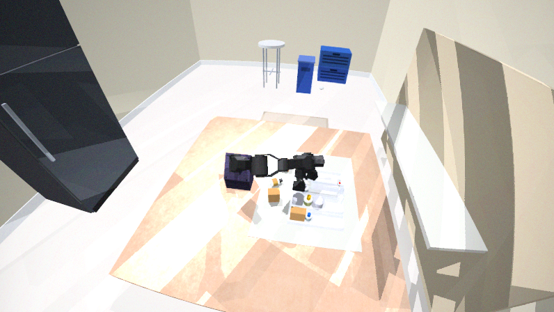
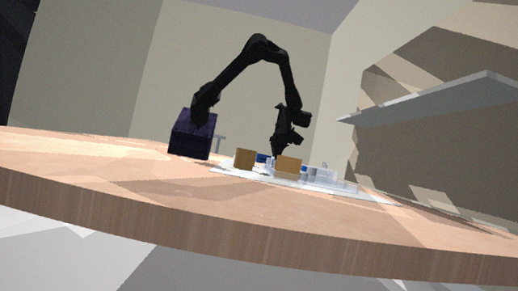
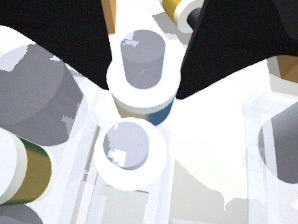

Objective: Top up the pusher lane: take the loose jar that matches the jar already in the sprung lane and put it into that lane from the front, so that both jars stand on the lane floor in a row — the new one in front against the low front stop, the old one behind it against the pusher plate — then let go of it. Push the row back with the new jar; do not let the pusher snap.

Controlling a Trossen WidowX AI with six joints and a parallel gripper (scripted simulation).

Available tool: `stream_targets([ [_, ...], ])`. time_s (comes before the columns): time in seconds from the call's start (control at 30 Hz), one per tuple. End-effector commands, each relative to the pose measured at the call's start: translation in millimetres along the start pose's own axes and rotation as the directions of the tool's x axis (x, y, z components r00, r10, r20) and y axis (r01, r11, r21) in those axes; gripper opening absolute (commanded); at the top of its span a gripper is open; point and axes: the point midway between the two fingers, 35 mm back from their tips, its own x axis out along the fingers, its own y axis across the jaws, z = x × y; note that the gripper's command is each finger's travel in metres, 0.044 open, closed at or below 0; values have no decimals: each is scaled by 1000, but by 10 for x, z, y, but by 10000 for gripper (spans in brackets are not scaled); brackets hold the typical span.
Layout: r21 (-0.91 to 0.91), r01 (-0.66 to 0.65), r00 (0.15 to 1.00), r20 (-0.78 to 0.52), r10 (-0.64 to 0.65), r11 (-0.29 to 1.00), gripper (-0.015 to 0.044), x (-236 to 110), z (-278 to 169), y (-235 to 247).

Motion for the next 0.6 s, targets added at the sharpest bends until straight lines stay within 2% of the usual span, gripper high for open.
stream_targets([
  [0.0, 10, 6, 1000, 14, -7, 1000, 0, 11, 41, -16],
  [0.57, 10, 7, 1000, 14, -7, 1000, 0, 69, 32, -17],
])
